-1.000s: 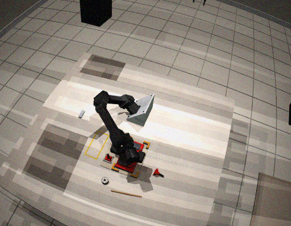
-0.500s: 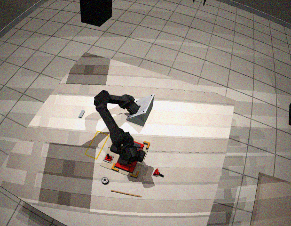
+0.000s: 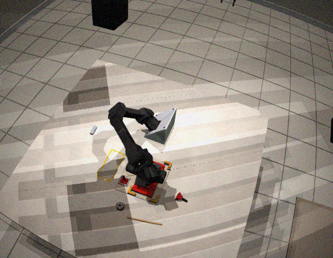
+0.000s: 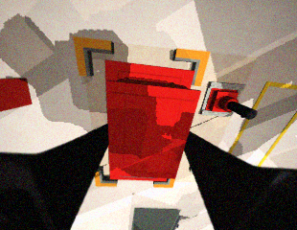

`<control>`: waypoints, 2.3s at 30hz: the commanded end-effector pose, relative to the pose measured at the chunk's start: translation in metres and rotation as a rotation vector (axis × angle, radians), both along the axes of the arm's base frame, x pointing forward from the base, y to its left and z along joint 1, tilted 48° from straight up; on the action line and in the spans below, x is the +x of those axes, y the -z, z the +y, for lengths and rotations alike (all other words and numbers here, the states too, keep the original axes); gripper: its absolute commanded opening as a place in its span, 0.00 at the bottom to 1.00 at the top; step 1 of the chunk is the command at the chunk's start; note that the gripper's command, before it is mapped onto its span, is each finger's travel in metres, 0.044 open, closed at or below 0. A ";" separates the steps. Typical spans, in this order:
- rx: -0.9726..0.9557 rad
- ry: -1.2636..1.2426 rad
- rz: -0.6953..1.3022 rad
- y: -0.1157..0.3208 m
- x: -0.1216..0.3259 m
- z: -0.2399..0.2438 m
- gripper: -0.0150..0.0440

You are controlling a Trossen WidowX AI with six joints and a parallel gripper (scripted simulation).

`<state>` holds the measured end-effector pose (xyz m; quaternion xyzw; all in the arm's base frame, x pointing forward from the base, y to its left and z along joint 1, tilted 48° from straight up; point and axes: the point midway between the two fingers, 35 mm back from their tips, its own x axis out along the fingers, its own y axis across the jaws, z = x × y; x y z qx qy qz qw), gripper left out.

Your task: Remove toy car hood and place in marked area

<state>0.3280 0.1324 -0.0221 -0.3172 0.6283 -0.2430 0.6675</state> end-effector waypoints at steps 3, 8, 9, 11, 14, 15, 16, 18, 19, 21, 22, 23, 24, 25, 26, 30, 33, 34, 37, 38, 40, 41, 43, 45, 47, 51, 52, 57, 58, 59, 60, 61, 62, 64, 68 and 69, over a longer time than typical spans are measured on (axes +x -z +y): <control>0.011 0.000 -0.008 -0.016 -0.001 0.020 0.25; 0.005 -0.006 -0.005 -0.019 -0.002 0.021 0.25; 0.006 -0.006 -0.005 -0.021 -0.002 0.020 0.25; 0.007 -0.006 -0.004 -0.029 0.000 0.014 0.25; 0.009 -0.007 -0.003 -0.042 0.002 0.005 0.25; 0.010 -0.007 -0.003 -0.046 0.003 0.002 0.25; 0.010 -0.007 -0.003 -0.050 0.003 -0.001 0.25; 0.012 -0.007 -0.002 -0.058 0.004 -0.007 0.25; 0.013 -0.006 -0.002 -0.062 0.005 -0.011 0.25; 0.015 -0.006 -0.001 -0.070 0.005 -0.017 0.25; 0.017 -0.005 -0.001 -0.074 0.005 -0.020 0.25; 0.017 -0.005 -0.001 -0.078 0.005 -0.024 0.25; 0.018 -0.005 0.000 -0.081 0.005 -0.027 0.25; 0.019 -0.004 0.000 -0.085 0.005 -0.030 0.25; 0.020 -0.004 0.000 -0.089 0.005 -0.034 0.25; 0.020 -0.004 0.000 -0.104 0.003 -0.047 0.25; 0.019 -0.004 0.000 -0.116 0.002 -0.058 0.25; 0.018 -0.004 -0.001 -0.119 0.001 -0.061 0.25; 0.016 -0.004 -0.001 -0.130 -0.002 -0.072 0.25; 0.015 -0.004 -0.001 -0.134 -0.003 -0.075 0.25; 0.014 -0.004 -0.001 -0.141 -0.005 -0.082 0.25; 0.013 -0.004 -0.002 -0.144 -0.006 -0.086 0.25; 0.011 -0.003 -0.002 -0.151 -0.009 -0.093 0.25; 0.008 -0.003 -0.002 -0.158 -0.011 -0.099 0.25; 0.006 -0.002 -0.003 -0.165 -0.015 -0.106 0.25; 0.001 -0.001 -0.003 -0.177 -0.022 -0.120 0.25; -0.001 0.000 -0.003 -0.180 -0.023 -0.123 0.25; -0.002 0.000 -0.003 -0.181 -0.025 -0.125 0.25; -0.001 0.000 -0.003 -0.181 -0.024 -0.126 0.25; -0.001 0.000 -0.003 -0.181 -0.024 -0.126 0.25; -0.001 0.000 -0.003 -0.180 -0.024 -0.126 0.25; -0.001 0.000 -0.003 -0.180 -0.024 -0.127 0.25; -0.001 0.000 -0.003 -0.179 -0.024 -0.127 0.25; -0.001 0.000 -0.003 -0.178 -0.024 -0.129 0.25; 0.000 0.000 -0.003 -0.176 -0.023 -0.131 0.25; 0.000 -0.001 -0.003 -0.175 -0.023 -0.131 0.25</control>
